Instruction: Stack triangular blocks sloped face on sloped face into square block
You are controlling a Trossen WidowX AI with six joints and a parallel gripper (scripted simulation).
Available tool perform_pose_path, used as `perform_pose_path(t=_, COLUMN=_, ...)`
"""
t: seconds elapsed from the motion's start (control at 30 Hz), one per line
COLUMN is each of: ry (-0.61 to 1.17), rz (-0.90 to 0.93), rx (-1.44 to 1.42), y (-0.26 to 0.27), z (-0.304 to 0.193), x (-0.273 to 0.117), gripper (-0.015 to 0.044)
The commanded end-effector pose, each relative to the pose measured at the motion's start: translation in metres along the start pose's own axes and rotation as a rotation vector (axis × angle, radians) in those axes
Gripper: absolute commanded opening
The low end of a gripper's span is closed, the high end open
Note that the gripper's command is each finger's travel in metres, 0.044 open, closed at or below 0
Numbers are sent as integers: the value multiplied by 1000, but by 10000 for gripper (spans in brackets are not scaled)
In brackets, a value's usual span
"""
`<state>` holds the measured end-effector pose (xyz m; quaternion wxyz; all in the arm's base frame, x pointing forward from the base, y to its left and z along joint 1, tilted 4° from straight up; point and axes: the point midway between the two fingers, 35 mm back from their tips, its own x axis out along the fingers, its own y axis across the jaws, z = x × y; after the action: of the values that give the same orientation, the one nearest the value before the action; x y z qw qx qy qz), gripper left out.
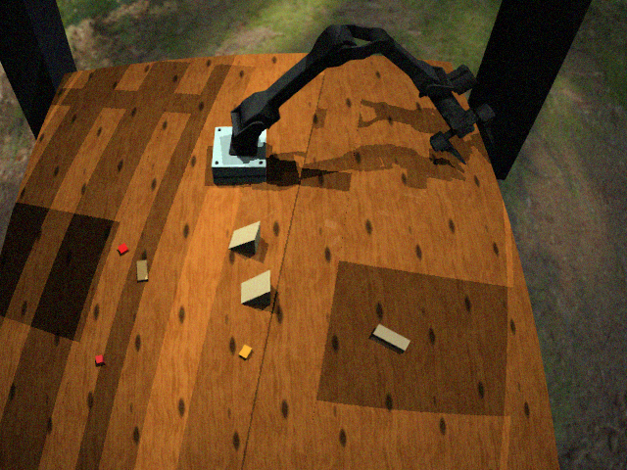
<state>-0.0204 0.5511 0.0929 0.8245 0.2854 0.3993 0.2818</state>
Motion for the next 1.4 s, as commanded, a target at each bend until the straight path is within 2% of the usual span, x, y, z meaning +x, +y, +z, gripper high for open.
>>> perform_pose_path(t=0.0, ry=-25, rz=-120, rx=-215, y=-25, z=56, x=26, gripper=440)
perform_pose_path(t=0.17, ry=0, rz=-315, rx=-517, y=-72, z=132, x=51, gripper=440)
perform_pose_path(t=0.33, ry=110, rz=-507, rx=-795, y=-128, z=205, x=58, gripper=440)
perform_pose_path(t=0.5, ry=296, rz=-660, rx=-1028, y=-186, z=269, x=48, gripper=440)
perform_pose_path(t=0.7, ry=598, rz=-759, rx=-1246, y=-255, z=332, x=15, gripper=440)
perform_pose_path(t=0.93, ry=1010, rz=-718, rx=-1416, y=-329, z=383, x=-45, gripper=440)
perform_pose_path(t=1.13, ry=1345, rz=-524, rx=-1492, y=-381, z=408, x=-111, gripper=440)
perform_pose_path(t=1.2, ry=1398, rz=-473, rx=-1500, y=-389, z=411, x=-124, gripper=440)
perform_pose_path(t=1.37, ry=1401, rz=-469, rx=-1501, y=-389, z=411, x=-125, gripper=440)
